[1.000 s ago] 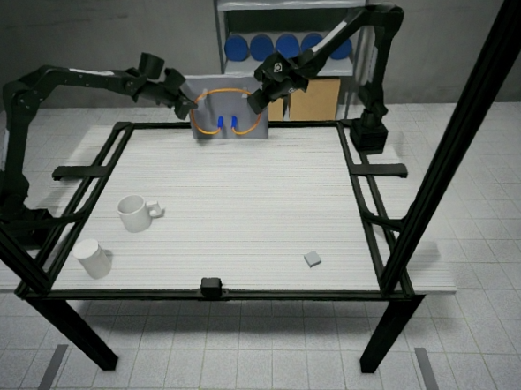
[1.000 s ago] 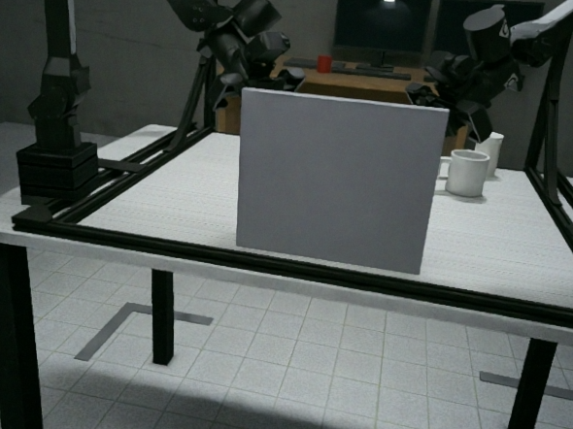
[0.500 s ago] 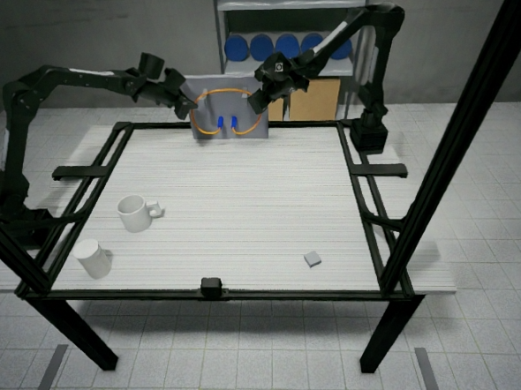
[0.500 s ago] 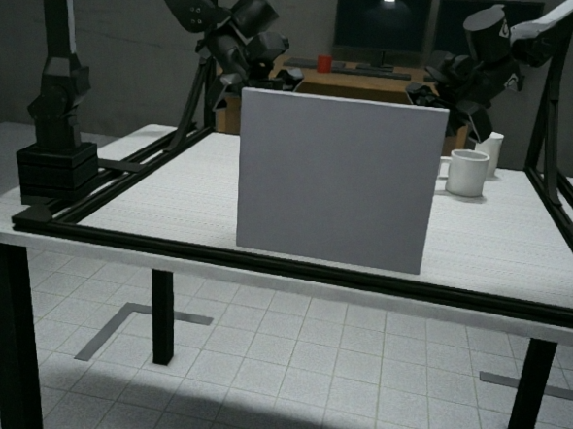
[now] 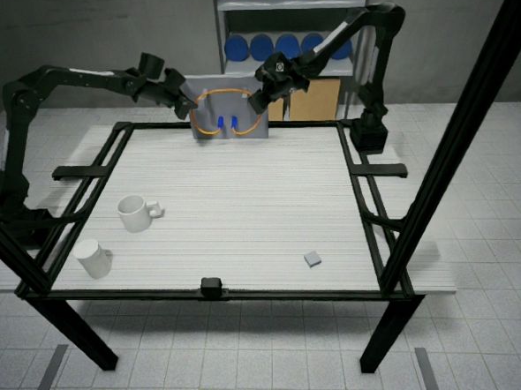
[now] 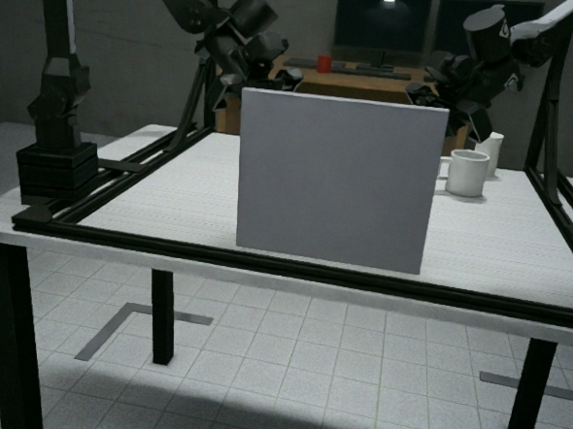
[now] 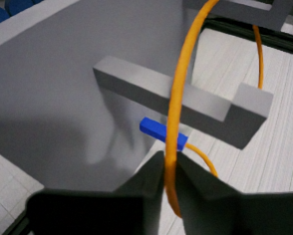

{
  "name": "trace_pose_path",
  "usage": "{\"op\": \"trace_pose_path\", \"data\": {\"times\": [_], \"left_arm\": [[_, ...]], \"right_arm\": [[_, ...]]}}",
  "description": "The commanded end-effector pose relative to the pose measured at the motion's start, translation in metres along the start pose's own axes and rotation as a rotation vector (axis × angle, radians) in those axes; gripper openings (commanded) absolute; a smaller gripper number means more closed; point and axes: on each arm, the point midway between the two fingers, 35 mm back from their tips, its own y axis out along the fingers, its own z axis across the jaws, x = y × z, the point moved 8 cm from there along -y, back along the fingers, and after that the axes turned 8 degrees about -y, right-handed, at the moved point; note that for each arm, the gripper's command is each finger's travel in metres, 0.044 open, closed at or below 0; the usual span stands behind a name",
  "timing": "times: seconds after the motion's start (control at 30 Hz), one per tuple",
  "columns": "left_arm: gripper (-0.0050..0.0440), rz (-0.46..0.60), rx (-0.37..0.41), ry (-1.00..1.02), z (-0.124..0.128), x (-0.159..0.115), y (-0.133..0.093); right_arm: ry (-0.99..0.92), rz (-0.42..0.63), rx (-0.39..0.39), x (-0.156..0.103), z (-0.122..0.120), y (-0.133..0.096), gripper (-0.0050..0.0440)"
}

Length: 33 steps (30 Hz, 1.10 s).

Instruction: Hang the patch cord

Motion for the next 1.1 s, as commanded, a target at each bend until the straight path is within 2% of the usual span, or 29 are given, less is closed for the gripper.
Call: {"op": "trace_pose_path", "data": {"times": [0.0,0.93,1.07], "left_arm": [[0.0025,-0.034,-0.001,0.008,-0.0016,0.0118,-0.0093],[0.0025,-0.034,-0.001,0.008,-0.0016,0.0118,-0.0093],[0.0025,-0.034,-0.001,0.008,-0.0016,0.0118,-0.0093]], "right_arm": [[0.01,-0.016,0.01,0.0041,-0.0029,-0.0047,0.0025],[0.007,-0.017,0.012,0.0035,-0.0033,-0.0046,0.0025],[0.01,-0.021,0.011,0.0059,-0.0014,-0.0038,0.0121]]}}
